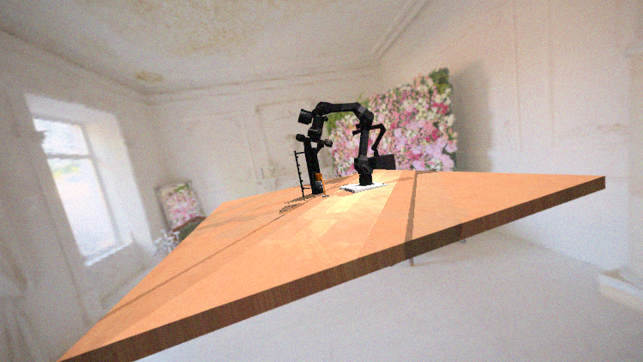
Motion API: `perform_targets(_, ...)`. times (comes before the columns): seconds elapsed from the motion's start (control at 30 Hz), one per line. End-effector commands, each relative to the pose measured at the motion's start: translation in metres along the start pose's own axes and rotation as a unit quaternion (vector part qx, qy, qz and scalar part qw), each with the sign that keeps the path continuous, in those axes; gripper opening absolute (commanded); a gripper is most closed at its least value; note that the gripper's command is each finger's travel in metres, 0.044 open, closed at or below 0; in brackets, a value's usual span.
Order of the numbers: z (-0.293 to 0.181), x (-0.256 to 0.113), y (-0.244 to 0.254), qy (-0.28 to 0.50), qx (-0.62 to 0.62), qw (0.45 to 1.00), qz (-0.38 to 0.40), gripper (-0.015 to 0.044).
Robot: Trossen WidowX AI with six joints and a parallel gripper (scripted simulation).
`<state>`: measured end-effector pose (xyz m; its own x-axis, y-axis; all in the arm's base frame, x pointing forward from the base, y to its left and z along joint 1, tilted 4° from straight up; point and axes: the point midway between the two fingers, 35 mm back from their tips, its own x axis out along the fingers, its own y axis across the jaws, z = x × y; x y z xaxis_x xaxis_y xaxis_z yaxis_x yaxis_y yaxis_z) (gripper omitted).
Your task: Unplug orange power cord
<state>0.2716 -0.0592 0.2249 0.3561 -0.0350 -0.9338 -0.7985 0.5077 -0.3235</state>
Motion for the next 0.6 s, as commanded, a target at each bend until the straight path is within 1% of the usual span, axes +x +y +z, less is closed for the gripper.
perform_targets(0.0, -0.007, 0.052, 0.032, 0.04, -0.124, 0.984, 0.119, 0.016)
perform_targets(0.07, -0.011, 0.072, 0.049, 0.05, -0.181, 0.966, 0.175, 0.016)
perform_targets(0.13, -0.013, 0.078, 0.055, 0.053, -0.201, 0.959, 0.195, 0.016)
perform_targets(0.57, -0.017, 0.079, 0.053, 0.053, -0.201, 0.959, 0.195, 0.016)
